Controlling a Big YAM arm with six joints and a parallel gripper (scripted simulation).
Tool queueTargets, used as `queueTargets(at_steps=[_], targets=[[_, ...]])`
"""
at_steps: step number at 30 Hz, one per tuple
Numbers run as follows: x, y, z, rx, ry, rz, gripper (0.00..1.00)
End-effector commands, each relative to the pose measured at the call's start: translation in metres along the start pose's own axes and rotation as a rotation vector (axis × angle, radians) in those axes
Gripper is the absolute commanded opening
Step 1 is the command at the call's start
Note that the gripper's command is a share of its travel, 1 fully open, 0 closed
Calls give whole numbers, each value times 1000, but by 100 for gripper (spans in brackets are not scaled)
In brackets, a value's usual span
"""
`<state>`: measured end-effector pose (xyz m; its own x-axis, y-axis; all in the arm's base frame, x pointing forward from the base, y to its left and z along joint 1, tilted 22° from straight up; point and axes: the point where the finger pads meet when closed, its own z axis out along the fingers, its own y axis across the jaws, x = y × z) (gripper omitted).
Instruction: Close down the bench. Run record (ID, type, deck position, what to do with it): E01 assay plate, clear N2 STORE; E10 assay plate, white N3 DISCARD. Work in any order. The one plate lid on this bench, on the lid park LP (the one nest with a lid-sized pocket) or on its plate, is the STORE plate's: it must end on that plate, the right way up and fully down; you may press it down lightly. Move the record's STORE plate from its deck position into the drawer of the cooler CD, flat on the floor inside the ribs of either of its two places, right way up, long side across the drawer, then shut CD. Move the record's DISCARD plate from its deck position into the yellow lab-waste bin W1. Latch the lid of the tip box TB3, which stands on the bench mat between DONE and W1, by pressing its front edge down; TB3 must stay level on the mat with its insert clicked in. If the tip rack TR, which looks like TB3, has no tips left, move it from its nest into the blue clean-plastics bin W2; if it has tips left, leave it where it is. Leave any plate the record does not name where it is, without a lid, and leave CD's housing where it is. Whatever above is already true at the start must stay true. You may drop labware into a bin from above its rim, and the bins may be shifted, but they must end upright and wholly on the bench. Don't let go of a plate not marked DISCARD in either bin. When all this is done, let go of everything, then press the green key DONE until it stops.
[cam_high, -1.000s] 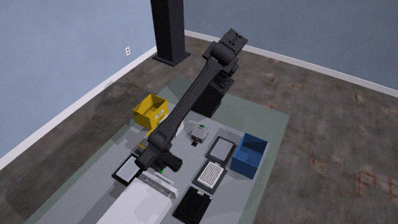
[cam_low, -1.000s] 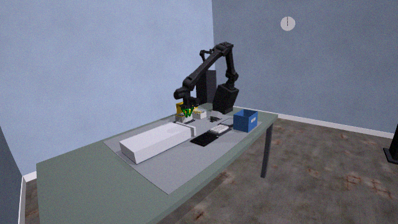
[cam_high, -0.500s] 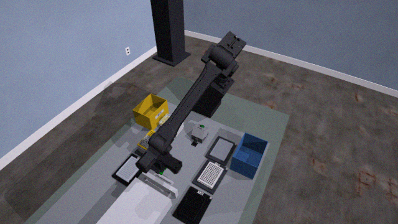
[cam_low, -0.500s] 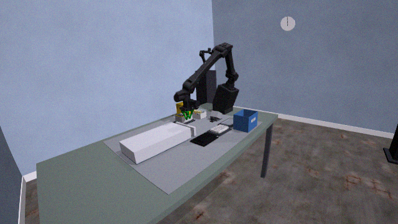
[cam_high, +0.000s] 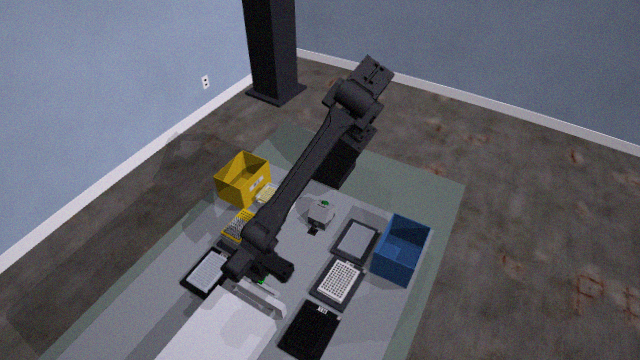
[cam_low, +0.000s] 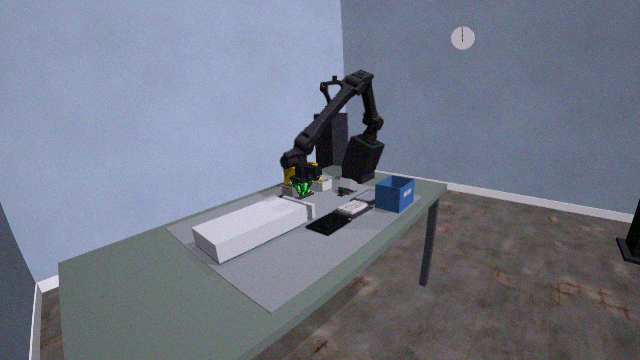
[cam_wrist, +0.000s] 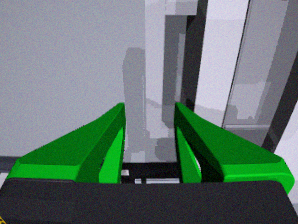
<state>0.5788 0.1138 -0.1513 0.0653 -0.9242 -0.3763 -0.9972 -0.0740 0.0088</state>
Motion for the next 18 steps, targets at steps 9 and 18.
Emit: queueTargets(at_steps=[9, 18], targets=[[-9, -19, 5, 35, -6, -10, 30], [-8, -28, 6, 58, -7, -13, 30]])
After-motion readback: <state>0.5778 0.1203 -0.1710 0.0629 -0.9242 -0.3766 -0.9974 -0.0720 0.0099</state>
